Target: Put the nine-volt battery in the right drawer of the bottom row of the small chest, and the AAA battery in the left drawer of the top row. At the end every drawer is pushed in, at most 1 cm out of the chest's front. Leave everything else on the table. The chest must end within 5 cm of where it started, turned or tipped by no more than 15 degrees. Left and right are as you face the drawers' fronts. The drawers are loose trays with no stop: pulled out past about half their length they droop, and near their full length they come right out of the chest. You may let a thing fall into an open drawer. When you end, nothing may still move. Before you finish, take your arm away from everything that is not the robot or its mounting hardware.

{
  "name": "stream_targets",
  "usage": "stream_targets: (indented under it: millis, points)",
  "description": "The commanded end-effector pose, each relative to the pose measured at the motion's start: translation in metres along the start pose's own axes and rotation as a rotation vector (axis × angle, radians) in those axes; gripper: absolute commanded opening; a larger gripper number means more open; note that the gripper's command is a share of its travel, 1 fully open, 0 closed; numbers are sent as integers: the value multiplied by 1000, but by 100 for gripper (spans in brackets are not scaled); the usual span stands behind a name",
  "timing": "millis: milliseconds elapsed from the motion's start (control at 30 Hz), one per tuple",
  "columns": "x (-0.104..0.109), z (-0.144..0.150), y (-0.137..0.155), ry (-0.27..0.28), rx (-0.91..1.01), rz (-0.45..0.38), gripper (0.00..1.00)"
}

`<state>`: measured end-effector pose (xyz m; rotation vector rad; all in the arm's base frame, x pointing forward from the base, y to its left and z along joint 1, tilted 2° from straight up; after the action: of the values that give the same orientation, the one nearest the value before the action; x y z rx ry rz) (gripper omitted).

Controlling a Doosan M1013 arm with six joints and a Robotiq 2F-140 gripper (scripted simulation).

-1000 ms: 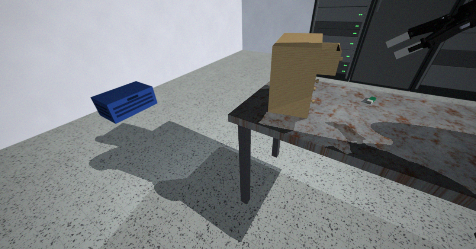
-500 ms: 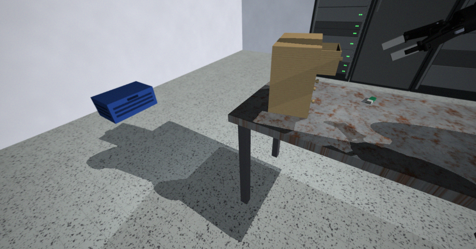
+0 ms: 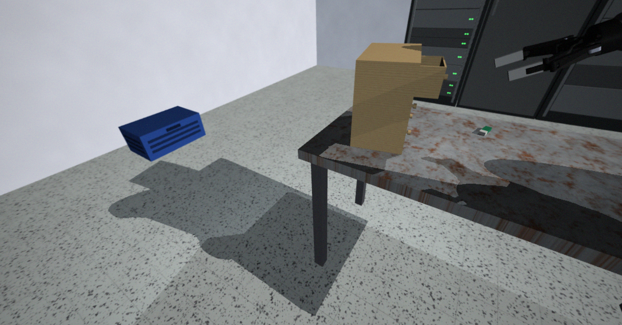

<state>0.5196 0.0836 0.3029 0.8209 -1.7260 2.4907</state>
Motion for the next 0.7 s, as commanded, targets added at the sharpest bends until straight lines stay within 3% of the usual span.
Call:
stream_targets:
  millis: [0, 433, 467, 667]
  points:
    - [-3, -4, 4, 30, 6, 58, 100]
    - [-4, -3, 5, 34, 7, 67, 100]
    - [-4, -3, 5, 34, 7, 67, 0]
    - [-4, -3, 5, 34, 7, 67, 0]
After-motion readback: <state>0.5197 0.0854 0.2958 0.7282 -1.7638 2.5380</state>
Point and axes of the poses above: the point where the finger pads meet when closed, its own x axis back along the fingers, its own z axis across the jaws, y = z × x, the point moved 5 cm from there along x, back along the fingers, and after that the axes turned 15 degrees about x, right-handed, at the moved point
